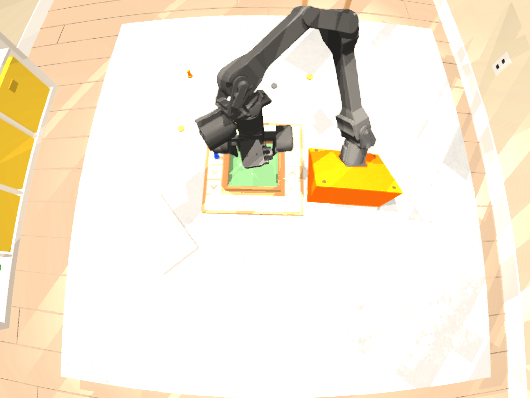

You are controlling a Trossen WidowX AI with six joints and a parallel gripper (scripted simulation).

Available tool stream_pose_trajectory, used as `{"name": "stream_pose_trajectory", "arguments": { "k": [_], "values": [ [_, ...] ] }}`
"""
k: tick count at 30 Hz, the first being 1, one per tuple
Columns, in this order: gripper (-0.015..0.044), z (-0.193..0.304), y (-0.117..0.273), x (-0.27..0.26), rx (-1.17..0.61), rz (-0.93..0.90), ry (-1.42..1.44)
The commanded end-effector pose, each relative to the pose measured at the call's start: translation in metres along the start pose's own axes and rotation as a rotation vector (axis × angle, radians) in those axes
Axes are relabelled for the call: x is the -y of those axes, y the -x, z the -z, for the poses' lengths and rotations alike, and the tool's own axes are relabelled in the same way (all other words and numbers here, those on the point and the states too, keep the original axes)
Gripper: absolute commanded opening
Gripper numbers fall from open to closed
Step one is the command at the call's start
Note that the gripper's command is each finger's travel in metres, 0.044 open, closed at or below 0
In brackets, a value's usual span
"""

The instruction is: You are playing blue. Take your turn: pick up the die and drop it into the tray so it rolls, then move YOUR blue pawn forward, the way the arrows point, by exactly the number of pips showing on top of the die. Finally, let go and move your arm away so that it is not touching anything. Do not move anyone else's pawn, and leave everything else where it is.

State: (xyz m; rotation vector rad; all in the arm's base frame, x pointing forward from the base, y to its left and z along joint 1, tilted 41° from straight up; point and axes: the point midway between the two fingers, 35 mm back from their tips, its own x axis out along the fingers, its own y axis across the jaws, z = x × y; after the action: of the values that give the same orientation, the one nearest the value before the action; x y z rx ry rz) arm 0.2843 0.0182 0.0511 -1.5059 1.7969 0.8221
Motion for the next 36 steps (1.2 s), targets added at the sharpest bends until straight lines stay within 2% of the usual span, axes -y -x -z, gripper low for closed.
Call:
{"name": "stream_pose_trajectory", "arguments": {
  "k": [1, 3, 9, 12, 25, 36],
  "values": [
    [0.0414, 0.002, 0.000, 0.002, 0.012, -0.003, -0.022],
    [0.0361, 0.005, 0.000, 0.018, 0.004, 0.005, -0.180],
    [0.0204, 0.025, -0.012, 0.089, -0.028, 0.053, -0.903],
    [0.0200, 0.036, -0.019, 0.114, -0.037, 0.078, -1.182],
    [0.0200, 0.037, -0.020, 0.115, -0.038, 0.079, -1.202],
    [0.0200, 0.038, -0.041, 0.116, -0.038, 0.080, -1.202]
  ]
}}
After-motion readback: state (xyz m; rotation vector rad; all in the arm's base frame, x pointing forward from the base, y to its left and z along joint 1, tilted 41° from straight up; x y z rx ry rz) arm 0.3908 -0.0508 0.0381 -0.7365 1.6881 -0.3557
